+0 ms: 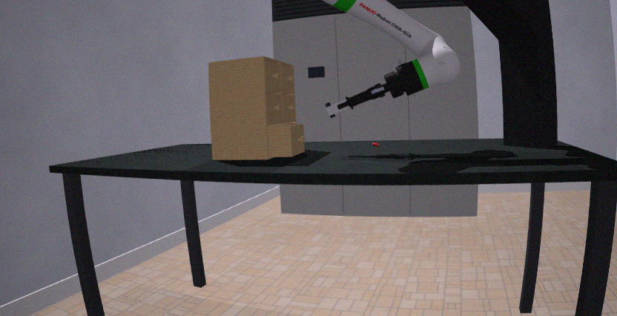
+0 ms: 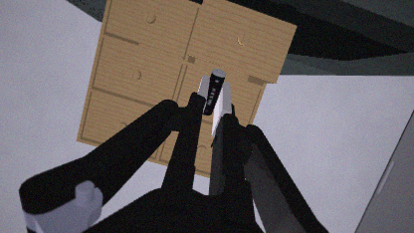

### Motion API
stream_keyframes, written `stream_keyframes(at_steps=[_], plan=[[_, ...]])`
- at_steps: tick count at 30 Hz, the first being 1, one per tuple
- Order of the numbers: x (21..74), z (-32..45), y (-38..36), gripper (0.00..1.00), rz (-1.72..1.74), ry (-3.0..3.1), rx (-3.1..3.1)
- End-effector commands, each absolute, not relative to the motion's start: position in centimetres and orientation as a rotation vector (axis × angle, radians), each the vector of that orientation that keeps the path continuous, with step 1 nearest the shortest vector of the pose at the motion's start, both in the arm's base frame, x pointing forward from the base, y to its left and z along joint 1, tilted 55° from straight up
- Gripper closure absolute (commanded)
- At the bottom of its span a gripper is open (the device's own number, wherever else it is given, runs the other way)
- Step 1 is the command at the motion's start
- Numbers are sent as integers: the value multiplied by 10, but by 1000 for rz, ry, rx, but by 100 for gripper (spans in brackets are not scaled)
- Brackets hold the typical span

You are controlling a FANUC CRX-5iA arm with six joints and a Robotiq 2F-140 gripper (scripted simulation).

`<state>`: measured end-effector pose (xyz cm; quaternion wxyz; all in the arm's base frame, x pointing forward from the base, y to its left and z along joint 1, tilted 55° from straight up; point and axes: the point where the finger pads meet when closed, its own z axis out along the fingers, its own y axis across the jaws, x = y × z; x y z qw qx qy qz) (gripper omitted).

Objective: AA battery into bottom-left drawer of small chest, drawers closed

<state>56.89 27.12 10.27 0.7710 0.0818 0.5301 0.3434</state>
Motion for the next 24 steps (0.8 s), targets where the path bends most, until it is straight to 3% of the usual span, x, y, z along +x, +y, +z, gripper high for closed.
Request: stream_keyframes(at_steps=[1,24], plan=[[579,112,271,94,745,1150,177],[641,165,273,94,745,1150,177]])
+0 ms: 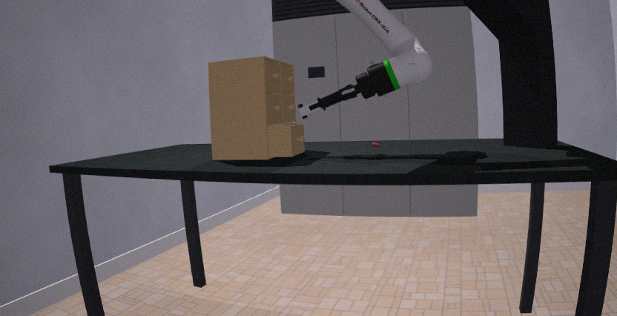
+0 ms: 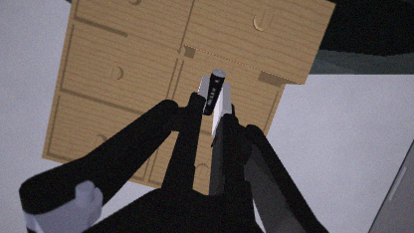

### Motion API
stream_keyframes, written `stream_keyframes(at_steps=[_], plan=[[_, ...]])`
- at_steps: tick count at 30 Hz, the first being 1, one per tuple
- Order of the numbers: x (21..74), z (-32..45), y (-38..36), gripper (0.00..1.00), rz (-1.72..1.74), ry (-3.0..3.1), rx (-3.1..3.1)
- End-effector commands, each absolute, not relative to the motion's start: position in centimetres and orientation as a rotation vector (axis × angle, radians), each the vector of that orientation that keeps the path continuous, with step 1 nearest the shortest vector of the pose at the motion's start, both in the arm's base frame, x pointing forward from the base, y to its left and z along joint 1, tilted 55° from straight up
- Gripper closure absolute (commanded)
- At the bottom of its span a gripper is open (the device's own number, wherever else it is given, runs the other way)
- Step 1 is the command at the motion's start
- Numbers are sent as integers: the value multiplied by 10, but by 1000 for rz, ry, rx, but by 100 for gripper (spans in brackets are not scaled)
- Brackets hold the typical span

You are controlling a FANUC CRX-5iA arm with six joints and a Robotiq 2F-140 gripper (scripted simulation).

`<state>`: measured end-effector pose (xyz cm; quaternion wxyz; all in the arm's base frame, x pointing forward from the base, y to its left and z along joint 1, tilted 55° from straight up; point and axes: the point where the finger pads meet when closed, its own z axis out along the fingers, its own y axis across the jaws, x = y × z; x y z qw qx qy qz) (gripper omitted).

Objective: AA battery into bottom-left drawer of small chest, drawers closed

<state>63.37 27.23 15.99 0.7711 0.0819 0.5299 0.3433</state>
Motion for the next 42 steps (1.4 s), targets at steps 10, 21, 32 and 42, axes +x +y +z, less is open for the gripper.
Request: stream_keyframes(at_steps=[10,21,32,42], plan=[[660,183,273,94,745,1150,177],[670,191,273,94,745,1150,177],[671,192,273,94,745,1150,177],[671,192,273,94,745,1150,177]])
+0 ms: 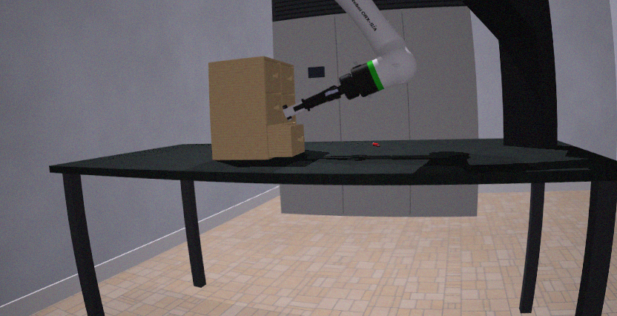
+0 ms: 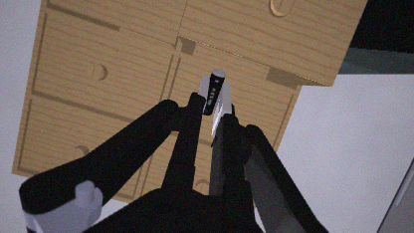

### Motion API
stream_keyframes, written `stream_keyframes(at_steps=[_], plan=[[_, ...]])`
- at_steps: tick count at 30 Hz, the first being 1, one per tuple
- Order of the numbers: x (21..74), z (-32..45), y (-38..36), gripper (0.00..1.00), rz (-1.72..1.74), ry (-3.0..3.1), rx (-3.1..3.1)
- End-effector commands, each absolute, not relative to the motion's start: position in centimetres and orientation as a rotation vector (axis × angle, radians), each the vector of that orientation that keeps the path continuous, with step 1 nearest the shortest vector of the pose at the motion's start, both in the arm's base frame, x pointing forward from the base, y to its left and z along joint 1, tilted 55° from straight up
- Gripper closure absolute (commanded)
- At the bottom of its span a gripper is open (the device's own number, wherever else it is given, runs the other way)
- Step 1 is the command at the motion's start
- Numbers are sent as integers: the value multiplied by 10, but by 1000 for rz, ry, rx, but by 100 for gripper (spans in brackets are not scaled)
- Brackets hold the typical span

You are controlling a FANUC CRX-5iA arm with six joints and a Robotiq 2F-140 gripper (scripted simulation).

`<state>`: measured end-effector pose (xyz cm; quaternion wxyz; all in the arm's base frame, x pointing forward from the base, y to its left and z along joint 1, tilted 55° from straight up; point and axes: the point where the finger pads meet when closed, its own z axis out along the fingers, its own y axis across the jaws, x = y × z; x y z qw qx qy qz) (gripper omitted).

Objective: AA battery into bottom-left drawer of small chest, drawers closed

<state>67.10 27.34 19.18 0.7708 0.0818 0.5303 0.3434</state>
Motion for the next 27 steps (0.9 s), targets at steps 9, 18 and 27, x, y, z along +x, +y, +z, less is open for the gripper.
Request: stream_keyframes(at_steps=[9,18,27], plan=[[671,192,273,92,745,1150,177],[671,192,273,83,745,1150,177],[671,192,273,0,745,1150,177]])
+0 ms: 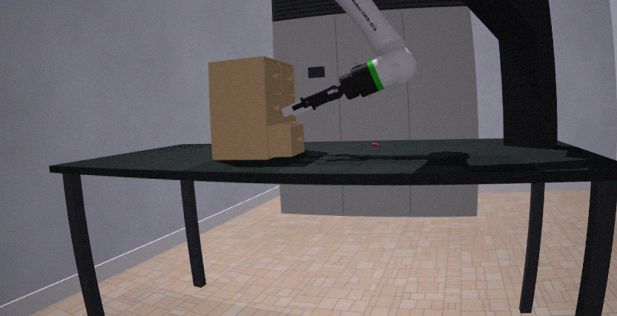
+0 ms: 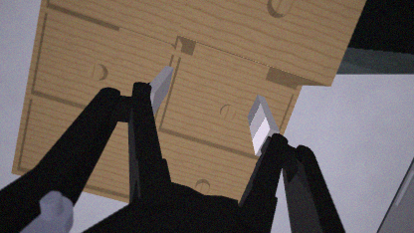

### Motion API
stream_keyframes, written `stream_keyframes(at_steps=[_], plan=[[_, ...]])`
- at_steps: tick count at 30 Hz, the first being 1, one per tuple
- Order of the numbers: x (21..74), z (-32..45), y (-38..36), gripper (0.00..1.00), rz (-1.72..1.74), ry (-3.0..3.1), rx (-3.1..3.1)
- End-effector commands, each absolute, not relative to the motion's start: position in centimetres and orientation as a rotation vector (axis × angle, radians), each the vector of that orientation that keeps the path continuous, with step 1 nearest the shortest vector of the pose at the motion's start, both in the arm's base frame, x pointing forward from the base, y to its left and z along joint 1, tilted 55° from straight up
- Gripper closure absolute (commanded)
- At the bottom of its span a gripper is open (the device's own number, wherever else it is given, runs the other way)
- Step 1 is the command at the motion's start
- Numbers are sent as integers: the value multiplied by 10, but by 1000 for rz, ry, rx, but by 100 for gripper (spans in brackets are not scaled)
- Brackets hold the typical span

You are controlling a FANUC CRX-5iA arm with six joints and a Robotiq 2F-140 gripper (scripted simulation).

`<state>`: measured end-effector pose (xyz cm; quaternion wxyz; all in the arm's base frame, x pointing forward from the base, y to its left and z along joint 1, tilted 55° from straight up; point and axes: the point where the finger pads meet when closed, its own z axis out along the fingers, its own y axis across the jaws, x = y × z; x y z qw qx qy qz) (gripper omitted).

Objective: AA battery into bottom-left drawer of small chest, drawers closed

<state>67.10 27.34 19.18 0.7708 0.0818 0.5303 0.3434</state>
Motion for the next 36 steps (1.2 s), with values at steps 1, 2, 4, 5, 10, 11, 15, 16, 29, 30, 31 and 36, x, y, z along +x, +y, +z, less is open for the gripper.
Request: stream_keyframes(at_steps=[1,2,4,5,10,11,15,16,29,30,31,36], plan=[[671,192,273,0,745,1150,177],[671,192,273,0,745,1150,177],[671,192,273,0,745,1150,177],[671,192,273,0,745,1150,177],[670,191,273,0,745,1150,177],[669,190,273,0,745,1150,177],[663,186,273,0,745,1150,177],[663,186,273,0,745,1150,177],[619,150,270,0,745,1150,177],[614,146,270,0,745,1150,177],[609,142,269,0,745,1150,177],[594,130,268,0,745,1150,177]])
